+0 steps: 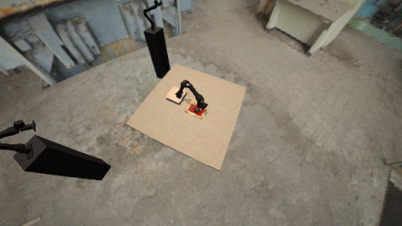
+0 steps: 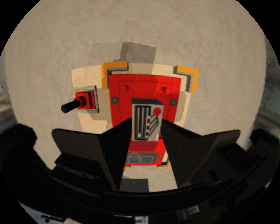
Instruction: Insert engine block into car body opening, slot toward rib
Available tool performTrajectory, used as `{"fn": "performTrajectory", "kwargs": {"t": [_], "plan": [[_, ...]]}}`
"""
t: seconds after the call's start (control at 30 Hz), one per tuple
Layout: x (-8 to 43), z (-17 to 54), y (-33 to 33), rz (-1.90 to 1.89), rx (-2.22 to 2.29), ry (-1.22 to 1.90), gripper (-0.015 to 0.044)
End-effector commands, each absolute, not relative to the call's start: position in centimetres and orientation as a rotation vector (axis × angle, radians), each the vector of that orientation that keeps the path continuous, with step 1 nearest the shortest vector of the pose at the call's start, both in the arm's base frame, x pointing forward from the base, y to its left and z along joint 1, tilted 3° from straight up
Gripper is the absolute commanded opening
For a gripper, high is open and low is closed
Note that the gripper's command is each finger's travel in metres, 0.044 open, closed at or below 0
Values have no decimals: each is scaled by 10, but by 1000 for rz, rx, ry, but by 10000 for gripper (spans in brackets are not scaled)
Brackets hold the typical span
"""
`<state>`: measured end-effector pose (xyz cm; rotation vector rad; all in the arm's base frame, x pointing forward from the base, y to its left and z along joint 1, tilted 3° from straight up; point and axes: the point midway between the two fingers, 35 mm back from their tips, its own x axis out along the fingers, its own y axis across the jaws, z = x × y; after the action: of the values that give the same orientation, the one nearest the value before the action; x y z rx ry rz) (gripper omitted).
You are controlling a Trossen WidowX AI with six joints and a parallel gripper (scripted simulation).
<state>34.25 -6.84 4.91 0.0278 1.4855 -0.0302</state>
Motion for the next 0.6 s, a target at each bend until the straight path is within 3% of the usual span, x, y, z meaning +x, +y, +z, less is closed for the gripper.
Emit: {"fn": "performTrajectory", "kwargs": {"t": [0.0,0.57], "plan": [[343,48,-68,-27,31,1484,159],[343,46,-68,-27,31,1484,159]]}}
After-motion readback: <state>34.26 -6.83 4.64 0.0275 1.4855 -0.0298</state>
